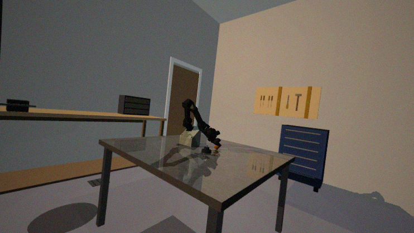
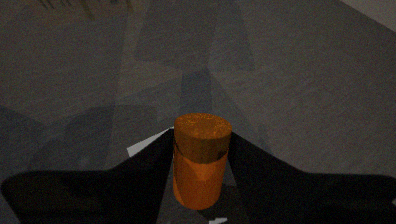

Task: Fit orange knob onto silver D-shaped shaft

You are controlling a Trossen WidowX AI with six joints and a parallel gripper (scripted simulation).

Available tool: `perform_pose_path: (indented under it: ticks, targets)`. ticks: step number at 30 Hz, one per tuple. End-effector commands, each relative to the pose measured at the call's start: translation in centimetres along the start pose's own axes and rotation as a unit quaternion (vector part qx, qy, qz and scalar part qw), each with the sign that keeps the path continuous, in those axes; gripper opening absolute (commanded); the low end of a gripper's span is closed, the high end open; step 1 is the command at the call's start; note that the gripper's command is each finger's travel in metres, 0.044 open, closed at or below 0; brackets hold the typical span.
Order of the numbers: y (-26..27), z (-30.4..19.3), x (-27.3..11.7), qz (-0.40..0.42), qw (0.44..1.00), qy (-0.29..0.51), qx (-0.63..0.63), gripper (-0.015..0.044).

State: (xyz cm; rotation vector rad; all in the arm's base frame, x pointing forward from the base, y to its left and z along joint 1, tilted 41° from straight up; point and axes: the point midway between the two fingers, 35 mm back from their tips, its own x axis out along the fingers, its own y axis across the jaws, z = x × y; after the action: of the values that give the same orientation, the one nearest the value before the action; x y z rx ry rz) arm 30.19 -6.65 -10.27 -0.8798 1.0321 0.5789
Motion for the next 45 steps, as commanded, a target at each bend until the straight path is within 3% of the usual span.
perform_pose_path:
  ticks: [1, 17, 22, 25, 45]
  targets:
    - [0.1, -0.3, -0.3, 0.000, 1.000, -0.029, -0.002, 0.0179]
    - [0.2, -1.8, -1.3, 0.002, 0.986, -0.164, -0.003, 0.0179]
    - [0.2, -1.7, -1.5, 0.001, 0.990, -0.143, -0.003, 0.0179]
    - [0.1, -1.7, -1.3, 0.001, 0.989, -0.149, -0.003, 0.0258]
    - [0.1, -1.7, -1.3, 0.001, 0.989, -0.149, -0.003, 0.0260]
